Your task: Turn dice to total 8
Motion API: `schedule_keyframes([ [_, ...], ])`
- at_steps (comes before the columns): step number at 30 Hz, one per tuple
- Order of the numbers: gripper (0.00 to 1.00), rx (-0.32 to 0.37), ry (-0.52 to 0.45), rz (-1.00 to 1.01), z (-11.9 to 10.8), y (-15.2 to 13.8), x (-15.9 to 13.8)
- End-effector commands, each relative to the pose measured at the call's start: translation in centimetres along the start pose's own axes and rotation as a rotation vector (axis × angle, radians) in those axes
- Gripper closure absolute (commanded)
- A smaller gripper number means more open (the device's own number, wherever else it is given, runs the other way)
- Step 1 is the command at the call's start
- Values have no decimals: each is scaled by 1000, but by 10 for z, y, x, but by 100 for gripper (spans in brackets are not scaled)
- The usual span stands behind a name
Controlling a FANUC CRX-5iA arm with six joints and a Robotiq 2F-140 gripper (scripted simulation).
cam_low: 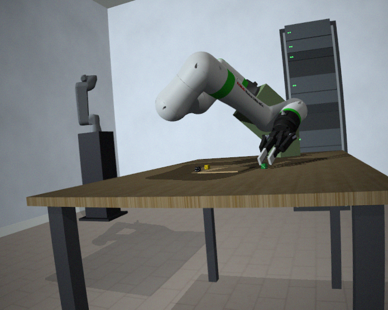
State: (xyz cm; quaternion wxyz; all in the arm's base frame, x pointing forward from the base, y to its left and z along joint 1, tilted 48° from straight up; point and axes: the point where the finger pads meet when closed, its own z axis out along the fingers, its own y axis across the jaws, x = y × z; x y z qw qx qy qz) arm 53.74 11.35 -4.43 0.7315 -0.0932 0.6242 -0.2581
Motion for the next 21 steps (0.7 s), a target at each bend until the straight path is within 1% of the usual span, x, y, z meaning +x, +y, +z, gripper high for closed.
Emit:
schedule_keyframes([
  [1,81,3,2,1,-16,0,0],
  [3,81,3,2,1,-16,0,0],
  [7,81,3,2,1,-28,0,0],
  [10,81,3,2,1,-32,0,0],
  [21,81,3,2,1,-35,0,-3],
])
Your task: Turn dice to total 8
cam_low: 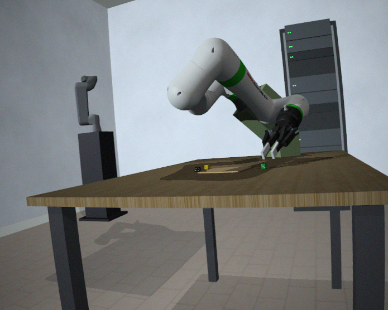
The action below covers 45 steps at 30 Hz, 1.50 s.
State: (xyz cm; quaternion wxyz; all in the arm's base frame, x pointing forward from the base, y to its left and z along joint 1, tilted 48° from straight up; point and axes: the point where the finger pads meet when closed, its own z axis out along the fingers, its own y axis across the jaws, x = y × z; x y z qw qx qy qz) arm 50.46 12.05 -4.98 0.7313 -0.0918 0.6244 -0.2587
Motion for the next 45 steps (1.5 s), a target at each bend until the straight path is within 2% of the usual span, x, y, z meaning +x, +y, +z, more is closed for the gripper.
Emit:
schedule_keyframes([
  [1,81,1,1,0,-2,0,-4],
  [13,81,1,1,0,-25,0,-46],
  [23,81,6,2,-4,-26,-1,-52],
  [25,81,40,12,-26,-18,-6,-55],
  [28,81,164,73,-101,10,-28,-64],
  [31,81,218,115,-130,20,-38,-67],
  [34,81,219,115,-130,21,-39,-67],
  [35,81,275,172,-158,31,-50,-71],
  [36,81,298,203,-169,35,-55,-72],
  [39,81,326,244,-180,40,-61,-74],
  [40,81,351,292,-189,44,-67,-75],
  [45,81,392,427,-201,50,-77,-76],
])
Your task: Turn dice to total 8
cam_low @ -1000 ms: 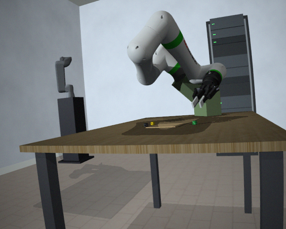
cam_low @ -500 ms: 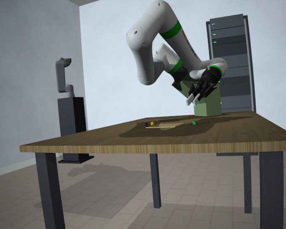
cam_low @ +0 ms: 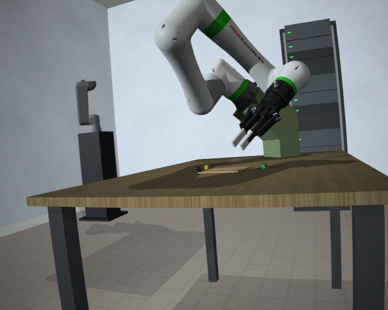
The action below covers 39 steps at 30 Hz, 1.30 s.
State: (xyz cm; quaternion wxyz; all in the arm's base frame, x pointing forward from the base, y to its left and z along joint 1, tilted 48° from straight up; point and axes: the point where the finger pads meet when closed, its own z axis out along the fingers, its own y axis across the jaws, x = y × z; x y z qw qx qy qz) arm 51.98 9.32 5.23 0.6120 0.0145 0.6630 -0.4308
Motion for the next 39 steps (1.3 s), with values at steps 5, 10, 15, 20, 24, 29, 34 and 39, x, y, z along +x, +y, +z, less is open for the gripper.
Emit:
schedule_keyframes([
  [5,81,56,216,-51,13,-11,-5],
  [10,81,13,395,-64,8,-8,-6],
  [15,81,-57,520,-63,-3,0,-10],
  [20,81,-167,640,-53,-22,15,-20],
  [24,81,-240,697,-43,-34,25,-29],
  [29,81,-359,765,-24,-55,40,-46],
  [34,0,-383,775,-20,-59,43,-49],
  [39,0,-383,775,-20,-59,43,-49],
])
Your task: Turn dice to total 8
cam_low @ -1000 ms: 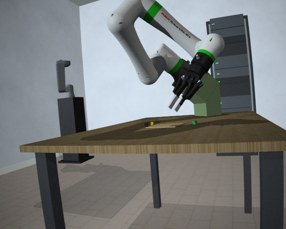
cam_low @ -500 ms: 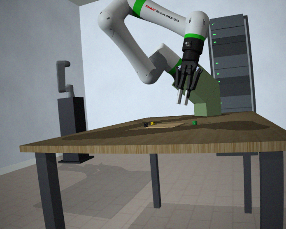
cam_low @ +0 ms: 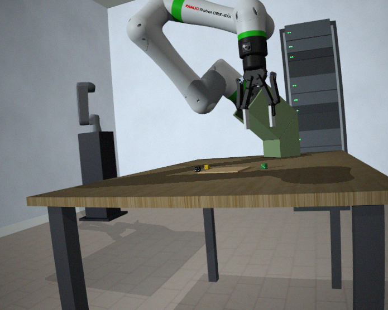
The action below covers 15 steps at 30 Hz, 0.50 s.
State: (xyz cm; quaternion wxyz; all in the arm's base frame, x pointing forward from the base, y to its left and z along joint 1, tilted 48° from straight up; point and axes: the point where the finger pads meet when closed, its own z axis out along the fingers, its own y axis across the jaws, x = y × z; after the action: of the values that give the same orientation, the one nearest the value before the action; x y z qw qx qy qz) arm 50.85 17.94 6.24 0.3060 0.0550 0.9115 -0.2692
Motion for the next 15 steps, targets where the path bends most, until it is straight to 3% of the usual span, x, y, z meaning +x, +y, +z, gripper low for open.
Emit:
schedule_keyframes([
  [1,0,-1,2,0,0,0,0],
  [15,0,-1,2,80,1,0,0],
])
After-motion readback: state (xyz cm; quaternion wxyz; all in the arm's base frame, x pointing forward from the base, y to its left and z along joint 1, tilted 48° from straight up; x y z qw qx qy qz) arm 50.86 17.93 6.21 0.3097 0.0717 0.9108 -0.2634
